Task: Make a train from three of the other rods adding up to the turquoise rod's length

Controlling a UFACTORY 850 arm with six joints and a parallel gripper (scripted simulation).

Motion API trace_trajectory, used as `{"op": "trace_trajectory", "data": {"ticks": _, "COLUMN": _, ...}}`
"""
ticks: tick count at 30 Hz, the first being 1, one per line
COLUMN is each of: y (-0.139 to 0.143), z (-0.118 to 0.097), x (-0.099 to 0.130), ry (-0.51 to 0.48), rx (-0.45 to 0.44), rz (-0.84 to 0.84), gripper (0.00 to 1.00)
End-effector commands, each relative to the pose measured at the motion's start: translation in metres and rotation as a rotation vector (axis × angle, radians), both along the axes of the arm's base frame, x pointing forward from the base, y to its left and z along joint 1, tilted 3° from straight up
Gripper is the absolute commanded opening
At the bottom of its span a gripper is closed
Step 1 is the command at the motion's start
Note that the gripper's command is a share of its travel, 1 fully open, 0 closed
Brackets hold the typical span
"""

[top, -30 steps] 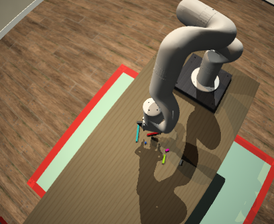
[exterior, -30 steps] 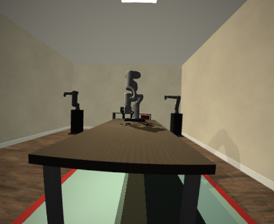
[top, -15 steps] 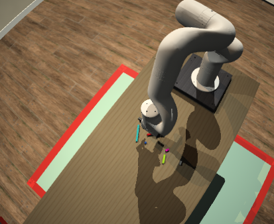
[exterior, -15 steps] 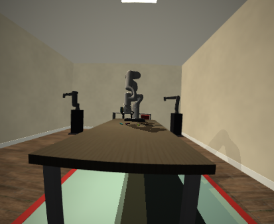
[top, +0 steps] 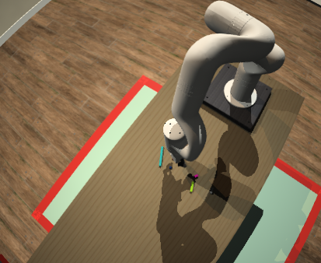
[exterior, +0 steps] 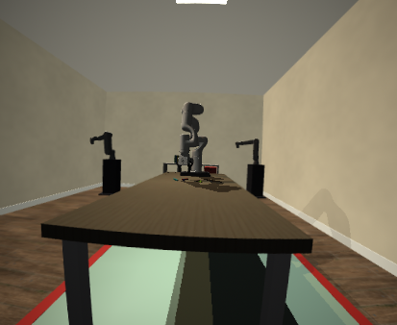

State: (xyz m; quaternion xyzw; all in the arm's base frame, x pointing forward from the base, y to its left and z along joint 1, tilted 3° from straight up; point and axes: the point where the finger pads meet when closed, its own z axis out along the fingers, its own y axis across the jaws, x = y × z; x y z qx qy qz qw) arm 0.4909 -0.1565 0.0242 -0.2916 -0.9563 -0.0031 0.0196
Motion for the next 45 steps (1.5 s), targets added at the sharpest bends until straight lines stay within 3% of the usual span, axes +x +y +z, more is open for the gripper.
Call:
{"op": "trace_trajectory", "data": {"ticks": 1, "y": -0.0007, "z": 0.0006, "x": 0.0048, "ry": 0.014, "rx": -0.038, "rz": -0.162, "gripper": 1.00}}
{"op": "trace_trajectory", "data": {"ticks": 9, "y": -0.0013, "z": 0.0005, "x": 0.0088, "ry": 0.014, "rx": -0.044, "rz": -0.323, "gripper": 1.00}}
{"op": "trace_trajectory", "data": {"ticks": 45, "y": -0.0013, "z": 0.0005, "x": 0.0089, "ry": 0.014, "rx": -0.044, "rz": -0.325, "gripper": 1.00}}
